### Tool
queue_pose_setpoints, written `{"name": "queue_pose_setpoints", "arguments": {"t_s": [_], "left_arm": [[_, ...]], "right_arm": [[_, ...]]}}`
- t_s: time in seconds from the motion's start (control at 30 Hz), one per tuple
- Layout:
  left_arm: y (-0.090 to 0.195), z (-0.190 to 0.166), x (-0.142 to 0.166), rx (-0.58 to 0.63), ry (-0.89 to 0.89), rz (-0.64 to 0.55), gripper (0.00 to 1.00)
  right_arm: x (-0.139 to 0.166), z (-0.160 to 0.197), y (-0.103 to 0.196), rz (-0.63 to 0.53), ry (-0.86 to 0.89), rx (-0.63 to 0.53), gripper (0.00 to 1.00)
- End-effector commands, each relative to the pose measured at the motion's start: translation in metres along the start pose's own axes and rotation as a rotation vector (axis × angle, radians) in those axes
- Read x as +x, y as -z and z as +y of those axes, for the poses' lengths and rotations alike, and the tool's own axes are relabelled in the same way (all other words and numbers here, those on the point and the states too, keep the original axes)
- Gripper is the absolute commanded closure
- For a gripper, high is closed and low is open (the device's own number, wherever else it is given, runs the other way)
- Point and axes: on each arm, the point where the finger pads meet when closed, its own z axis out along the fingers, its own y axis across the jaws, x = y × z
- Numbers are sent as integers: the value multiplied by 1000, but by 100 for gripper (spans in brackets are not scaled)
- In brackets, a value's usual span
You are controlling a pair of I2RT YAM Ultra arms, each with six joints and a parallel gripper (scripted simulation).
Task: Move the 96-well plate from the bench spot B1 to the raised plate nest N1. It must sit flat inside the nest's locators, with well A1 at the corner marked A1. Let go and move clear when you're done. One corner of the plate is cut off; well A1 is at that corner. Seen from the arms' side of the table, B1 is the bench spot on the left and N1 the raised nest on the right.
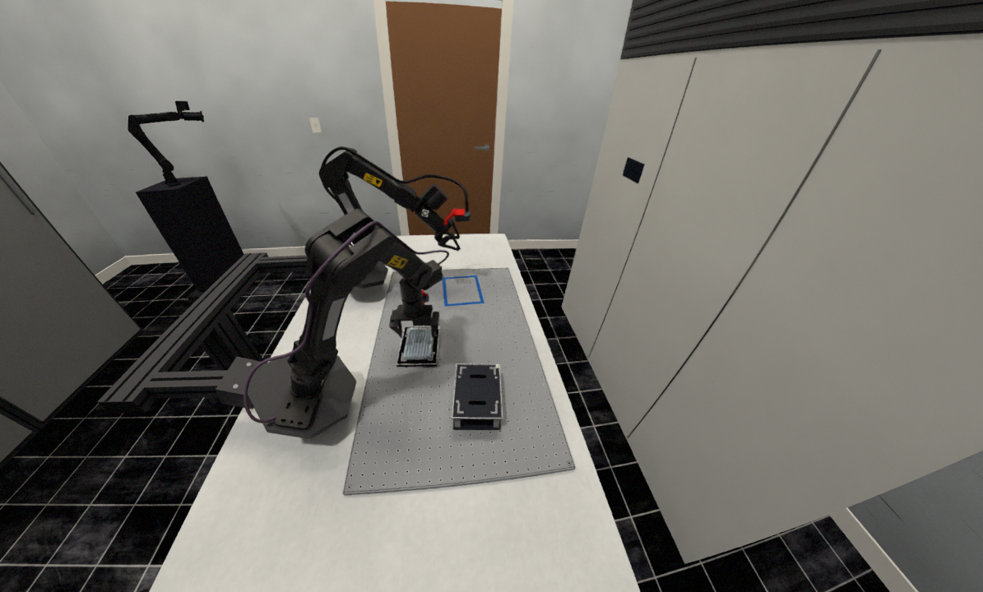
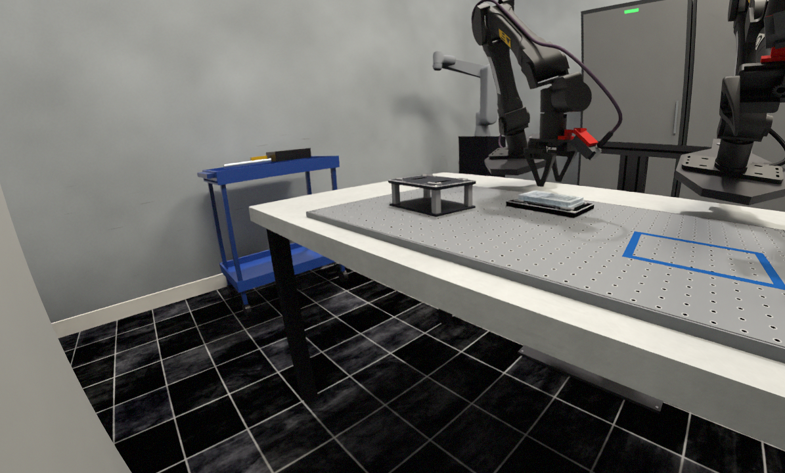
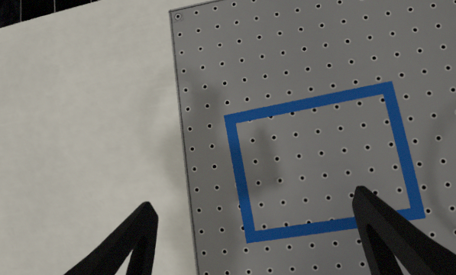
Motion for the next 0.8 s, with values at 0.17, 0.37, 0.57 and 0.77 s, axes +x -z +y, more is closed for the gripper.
{"name": "queue_pose_setpoints", "arguments": {"t_s": [0.17, 0.37, 0.57, 0.77], "left_arm": [[-2, -1, -4, 11, 9, -20, 0], [-2, -1, -4, 11, 9, -20, 0], [-2, -1, -4, 11, 9, -20, 0], [-2, -1, -4, 11, 9, -20, 0]], "right_arm": [[-8, -3, -9, -30, 5, 7, 0], [-7, -3, -17, -29, 2, 7, 0], [-8, -3, -26, -30, 4, 7, 0], [-8, -3, -32, -30, 5, 7, 0]]}}
